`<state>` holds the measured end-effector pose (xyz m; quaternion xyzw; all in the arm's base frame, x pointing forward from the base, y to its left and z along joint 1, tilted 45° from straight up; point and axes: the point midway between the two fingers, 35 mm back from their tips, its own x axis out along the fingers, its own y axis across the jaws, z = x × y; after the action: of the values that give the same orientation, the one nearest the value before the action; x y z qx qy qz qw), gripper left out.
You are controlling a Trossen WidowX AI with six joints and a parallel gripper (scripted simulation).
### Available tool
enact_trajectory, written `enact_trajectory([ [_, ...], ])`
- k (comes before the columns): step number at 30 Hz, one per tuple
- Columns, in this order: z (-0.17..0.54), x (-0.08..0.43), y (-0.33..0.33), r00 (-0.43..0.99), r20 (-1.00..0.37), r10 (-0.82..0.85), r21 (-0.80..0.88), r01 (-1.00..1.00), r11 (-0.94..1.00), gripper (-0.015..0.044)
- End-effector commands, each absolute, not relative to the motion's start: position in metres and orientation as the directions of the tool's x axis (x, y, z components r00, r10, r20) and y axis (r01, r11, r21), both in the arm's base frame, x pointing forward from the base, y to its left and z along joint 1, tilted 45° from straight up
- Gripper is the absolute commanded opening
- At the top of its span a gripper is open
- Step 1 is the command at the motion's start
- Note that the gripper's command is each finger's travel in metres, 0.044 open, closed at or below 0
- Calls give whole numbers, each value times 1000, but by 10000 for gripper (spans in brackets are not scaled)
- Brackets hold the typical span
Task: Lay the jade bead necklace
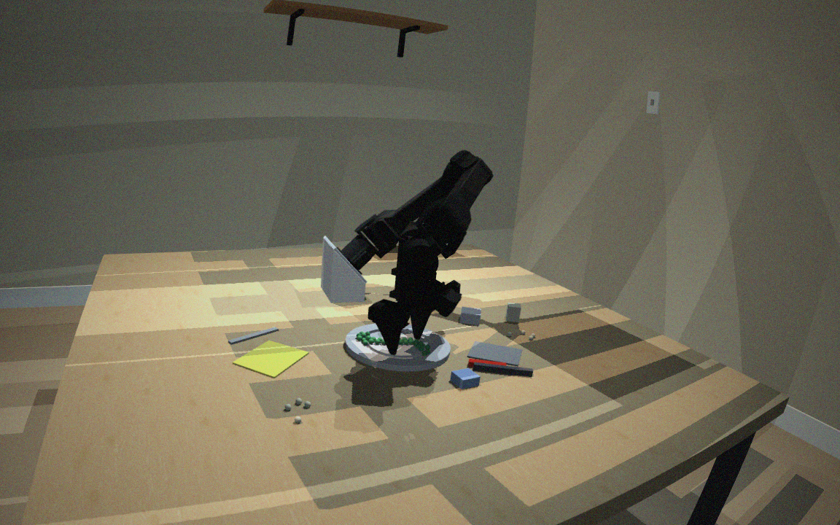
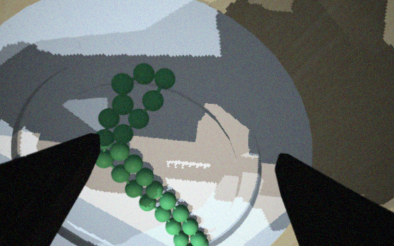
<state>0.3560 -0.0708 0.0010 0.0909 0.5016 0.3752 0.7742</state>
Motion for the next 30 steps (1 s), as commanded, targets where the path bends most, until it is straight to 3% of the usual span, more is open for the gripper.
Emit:
enact_trajectory([
  [1, 1, 356, -71, 216, -709, 672, 517, -490, 702, 440],
  [4, 1, 356, -71, 216, -709, 672, 517, -490, 702, 440],
  [6, 4, 356, -70, 215, -709, 672, 546, -436, 715, 387],
  [9, 18, 357, -68, 214, -709, 672, 646, -187, 740, 310],
  [17, 54, 357, -61, 210, -709, 673, 676, 475, 564, 310],
  [30, 47, 360, -53, 210, -709, 673, 673, 488, 556, 310],
])
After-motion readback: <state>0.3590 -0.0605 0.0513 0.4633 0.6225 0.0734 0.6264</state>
